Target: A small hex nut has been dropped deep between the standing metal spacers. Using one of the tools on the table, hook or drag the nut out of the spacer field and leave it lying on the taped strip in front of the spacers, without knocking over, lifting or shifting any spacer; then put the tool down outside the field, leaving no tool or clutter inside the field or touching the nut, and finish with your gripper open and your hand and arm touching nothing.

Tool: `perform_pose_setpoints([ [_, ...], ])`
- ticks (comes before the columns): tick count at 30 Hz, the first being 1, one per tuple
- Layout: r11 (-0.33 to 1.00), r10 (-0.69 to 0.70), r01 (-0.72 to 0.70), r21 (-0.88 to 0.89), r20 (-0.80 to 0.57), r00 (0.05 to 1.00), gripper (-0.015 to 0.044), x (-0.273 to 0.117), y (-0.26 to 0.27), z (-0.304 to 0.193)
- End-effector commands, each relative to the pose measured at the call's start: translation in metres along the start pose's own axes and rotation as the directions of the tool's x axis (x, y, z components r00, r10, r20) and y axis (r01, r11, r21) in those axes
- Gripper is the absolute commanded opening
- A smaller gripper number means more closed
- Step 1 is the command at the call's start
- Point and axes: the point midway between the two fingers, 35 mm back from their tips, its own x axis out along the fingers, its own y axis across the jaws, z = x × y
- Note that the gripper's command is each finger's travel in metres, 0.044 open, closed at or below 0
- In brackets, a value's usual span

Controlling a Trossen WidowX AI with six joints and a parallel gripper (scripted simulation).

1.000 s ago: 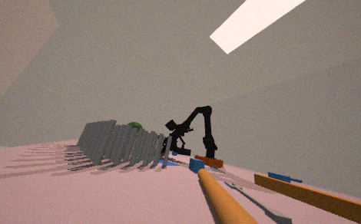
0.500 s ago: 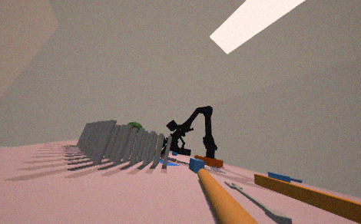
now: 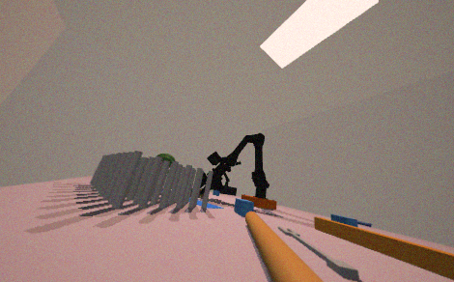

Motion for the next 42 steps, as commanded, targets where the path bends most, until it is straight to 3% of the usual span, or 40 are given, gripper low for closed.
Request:
perform_pose_setpoints([
  [1,1.0,-0.001,0.001,-0.003,-0.003,1.0,0.0,-0.003,-0.001,0.003],
  [42,1.0,-0.003,0.003,-0.003,0.0,1.0,0.0,-0.021,-0.001,0.031],
])
